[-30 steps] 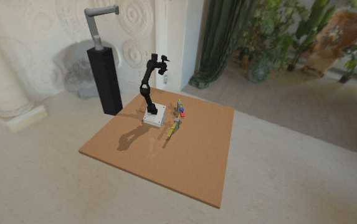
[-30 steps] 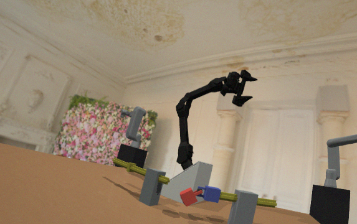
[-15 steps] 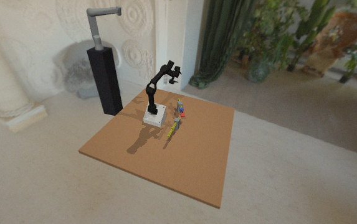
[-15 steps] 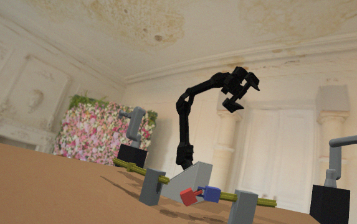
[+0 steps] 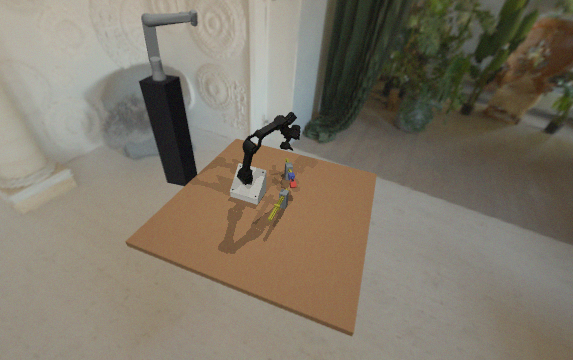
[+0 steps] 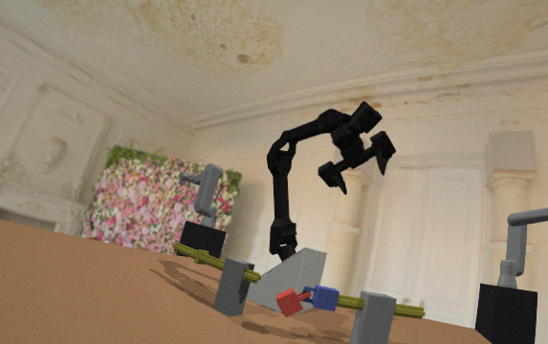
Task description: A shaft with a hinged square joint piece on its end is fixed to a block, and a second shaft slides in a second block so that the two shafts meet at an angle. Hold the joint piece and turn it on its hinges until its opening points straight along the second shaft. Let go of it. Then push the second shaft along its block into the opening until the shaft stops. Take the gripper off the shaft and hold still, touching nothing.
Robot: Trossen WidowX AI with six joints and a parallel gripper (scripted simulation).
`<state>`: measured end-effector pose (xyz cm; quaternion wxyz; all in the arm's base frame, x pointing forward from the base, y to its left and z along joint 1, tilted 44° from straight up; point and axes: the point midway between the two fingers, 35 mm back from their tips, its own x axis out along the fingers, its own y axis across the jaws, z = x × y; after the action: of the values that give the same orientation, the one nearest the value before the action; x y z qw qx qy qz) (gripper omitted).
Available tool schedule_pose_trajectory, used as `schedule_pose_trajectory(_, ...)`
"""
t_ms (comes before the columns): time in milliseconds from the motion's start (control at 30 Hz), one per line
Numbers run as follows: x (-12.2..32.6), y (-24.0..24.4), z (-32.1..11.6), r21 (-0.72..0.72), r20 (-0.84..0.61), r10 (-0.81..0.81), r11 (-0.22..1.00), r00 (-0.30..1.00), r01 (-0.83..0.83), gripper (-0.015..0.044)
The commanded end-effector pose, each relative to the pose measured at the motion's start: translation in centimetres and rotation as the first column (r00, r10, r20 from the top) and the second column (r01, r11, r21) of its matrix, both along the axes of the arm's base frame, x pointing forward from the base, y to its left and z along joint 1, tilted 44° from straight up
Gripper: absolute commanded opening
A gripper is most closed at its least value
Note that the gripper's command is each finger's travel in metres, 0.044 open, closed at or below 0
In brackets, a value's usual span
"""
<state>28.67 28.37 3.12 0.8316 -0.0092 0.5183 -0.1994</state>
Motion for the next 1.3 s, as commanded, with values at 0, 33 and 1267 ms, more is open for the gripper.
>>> schedule_pose_trajectory(0,1.1,-3.5,-1.7,-0.104,-0.074,-0.015,0.995,0.997,0.007,0.044)
schedule_pose_trajectory(33,1.4,-4.5,-2.1,-0.128,-0.095,-0.022,0.992,0.995,0.009,0.044)
schedule_pose_trajectory(1267,2.2,-20.3,-7.5,-0.295,-0.256,-0.512,0.849,0.82,0.438,0.044)
